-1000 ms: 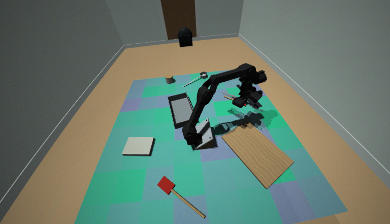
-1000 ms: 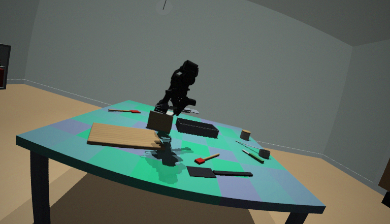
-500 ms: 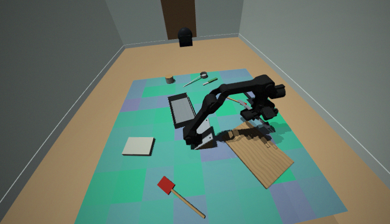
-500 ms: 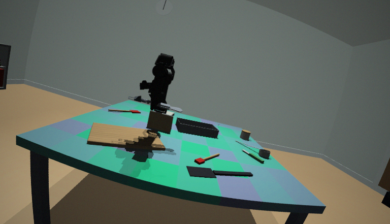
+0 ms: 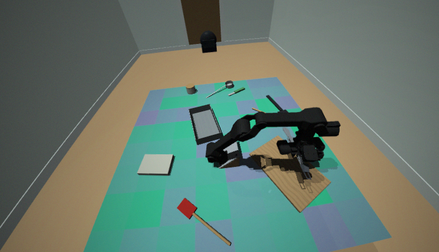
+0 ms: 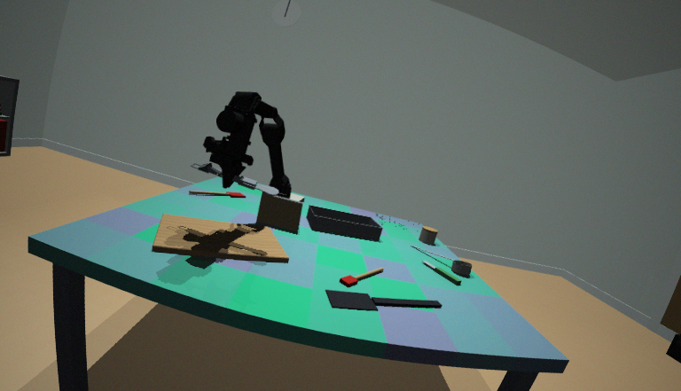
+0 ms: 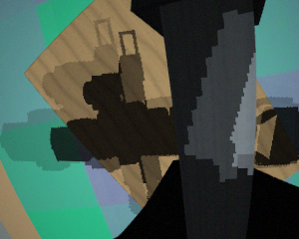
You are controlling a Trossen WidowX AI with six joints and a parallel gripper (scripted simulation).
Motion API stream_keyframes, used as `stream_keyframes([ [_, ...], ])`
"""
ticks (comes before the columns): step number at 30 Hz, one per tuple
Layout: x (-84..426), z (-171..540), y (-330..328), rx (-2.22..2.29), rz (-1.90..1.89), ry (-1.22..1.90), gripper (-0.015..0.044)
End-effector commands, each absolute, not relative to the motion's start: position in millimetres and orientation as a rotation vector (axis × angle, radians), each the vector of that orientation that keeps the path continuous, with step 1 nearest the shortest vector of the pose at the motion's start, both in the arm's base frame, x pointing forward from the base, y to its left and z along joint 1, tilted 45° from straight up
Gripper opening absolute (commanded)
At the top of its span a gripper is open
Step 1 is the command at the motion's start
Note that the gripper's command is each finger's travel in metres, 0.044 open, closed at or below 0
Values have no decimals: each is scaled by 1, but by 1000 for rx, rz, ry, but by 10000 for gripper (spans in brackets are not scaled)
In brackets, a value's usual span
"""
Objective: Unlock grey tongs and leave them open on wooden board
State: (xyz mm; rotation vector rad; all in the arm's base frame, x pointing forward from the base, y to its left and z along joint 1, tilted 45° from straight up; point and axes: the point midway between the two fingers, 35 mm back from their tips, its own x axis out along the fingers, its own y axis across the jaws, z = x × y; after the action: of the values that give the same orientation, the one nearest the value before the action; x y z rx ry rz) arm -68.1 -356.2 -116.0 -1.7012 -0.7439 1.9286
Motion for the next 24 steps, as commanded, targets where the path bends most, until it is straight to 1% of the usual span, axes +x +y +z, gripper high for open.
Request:
stream_keyframes([
  [1, -71, -115, -360, -1684, 1951, -722, -150],
  [8, -69, -116, -357, -1578, 2035, -786, -150],
  [24, -52, -106, -363, -844, 2587, -1117, -150],
])
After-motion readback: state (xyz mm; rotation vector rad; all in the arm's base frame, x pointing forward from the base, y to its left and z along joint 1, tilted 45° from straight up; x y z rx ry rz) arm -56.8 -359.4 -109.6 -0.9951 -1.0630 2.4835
